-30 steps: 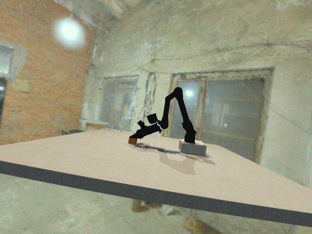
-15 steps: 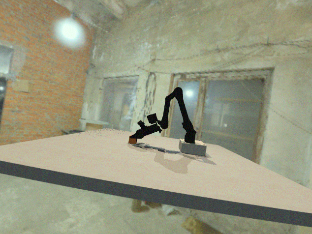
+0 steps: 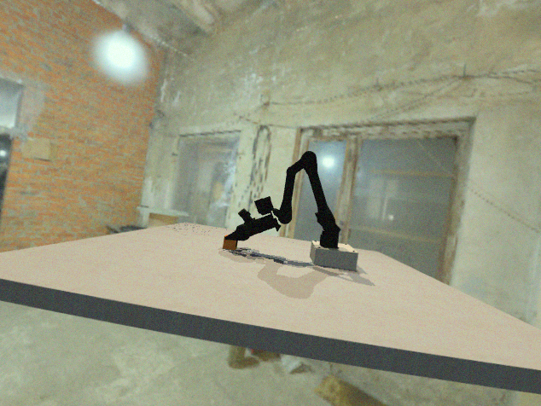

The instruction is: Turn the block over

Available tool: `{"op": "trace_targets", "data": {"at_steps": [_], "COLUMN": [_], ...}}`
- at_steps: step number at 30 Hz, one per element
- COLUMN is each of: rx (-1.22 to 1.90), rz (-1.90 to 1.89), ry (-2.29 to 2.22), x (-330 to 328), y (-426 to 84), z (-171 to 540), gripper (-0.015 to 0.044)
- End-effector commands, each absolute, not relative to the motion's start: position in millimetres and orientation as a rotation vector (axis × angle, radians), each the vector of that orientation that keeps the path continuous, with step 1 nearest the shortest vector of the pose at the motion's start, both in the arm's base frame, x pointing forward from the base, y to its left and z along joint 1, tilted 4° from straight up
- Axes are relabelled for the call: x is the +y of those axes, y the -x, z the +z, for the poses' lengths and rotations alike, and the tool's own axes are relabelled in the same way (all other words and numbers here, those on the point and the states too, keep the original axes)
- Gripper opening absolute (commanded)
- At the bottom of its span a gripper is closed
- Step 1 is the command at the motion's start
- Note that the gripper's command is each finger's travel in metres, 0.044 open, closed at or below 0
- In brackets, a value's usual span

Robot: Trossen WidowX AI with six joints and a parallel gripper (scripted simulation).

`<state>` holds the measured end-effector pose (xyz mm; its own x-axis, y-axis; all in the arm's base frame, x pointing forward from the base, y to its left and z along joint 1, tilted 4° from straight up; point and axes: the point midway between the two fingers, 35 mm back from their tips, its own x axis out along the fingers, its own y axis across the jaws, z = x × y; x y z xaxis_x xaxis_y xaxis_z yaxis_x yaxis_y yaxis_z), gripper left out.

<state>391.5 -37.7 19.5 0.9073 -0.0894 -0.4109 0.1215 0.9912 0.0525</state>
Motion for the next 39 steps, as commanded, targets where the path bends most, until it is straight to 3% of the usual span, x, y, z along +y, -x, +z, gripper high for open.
{"op": "trace_targets", "data": {"at_steps": [1,12,20,32,39], "rx": [0.42,0.654,0.941,0.969,1.162], "rz": [-0.112,-0.105,-0.091,-0.089,-0.081], "ry": [-0.08,-0.089,-0.109,-0.111,-0.119], "x": [-38,-41,-39,-39,-41], "y": [-391,-403,-372,-367,-386], "z": [19,33,83,89,97], "gripper": [0.044,0.044,0.044,0.044,0.044]}}
